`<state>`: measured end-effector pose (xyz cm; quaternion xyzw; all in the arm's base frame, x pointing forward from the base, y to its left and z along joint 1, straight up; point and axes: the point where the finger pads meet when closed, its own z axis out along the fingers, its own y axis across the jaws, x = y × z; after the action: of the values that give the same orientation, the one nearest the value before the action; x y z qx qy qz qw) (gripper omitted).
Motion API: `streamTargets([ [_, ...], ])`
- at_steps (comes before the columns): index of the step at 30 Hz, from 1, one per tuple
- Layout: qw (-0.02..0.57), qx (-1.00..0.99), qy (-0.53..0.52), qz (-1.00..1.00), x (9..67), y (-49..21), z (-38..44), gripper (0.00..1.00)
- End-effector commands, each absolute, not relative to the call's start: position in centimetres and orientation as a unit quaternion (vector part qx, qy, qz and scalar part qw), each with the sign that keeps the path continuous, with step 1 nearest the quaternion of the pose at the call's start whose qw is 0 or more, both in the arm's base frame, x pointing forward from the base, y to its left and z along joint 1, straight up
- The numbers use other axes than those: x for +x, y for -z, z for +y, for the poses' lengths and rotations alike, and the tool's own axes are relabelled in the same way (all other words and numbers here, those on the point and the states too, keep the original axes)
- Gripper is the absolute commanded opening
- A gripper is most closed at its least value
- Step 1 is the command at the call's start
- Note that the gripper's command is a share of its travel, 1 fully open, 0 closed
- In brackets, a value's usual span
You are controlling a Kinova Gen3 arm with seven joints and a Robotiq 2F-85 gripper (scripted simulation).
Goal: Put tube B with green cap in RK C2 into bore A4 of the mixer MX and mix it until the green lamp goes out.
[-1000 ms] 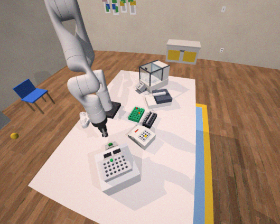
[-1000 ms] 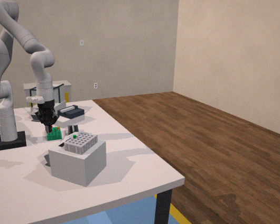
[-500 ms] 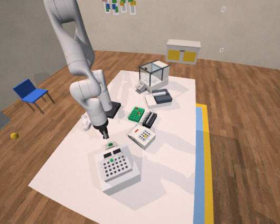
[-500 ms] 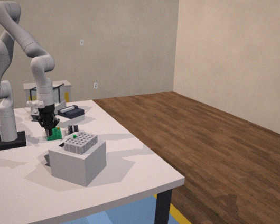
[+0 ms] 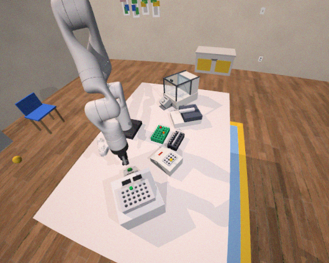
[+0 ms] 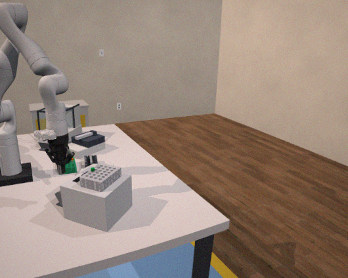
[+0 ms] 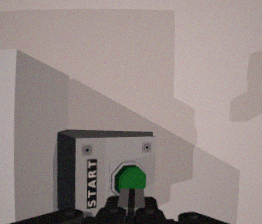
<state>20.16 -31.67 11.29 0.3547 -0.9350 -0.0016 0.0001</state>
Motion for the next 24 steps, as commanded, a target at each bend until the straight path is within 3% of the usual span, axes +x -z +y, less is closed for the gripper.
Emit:
streamTargets([
  [1, 0.000, 0.355, 0.001, -0.935, 20.2, -11.1, -31.7, 0.10],
  [24, 0.000, 0.355, 0.001, -0.935, 20.2, -8.6, -31.7, 0.10],
])
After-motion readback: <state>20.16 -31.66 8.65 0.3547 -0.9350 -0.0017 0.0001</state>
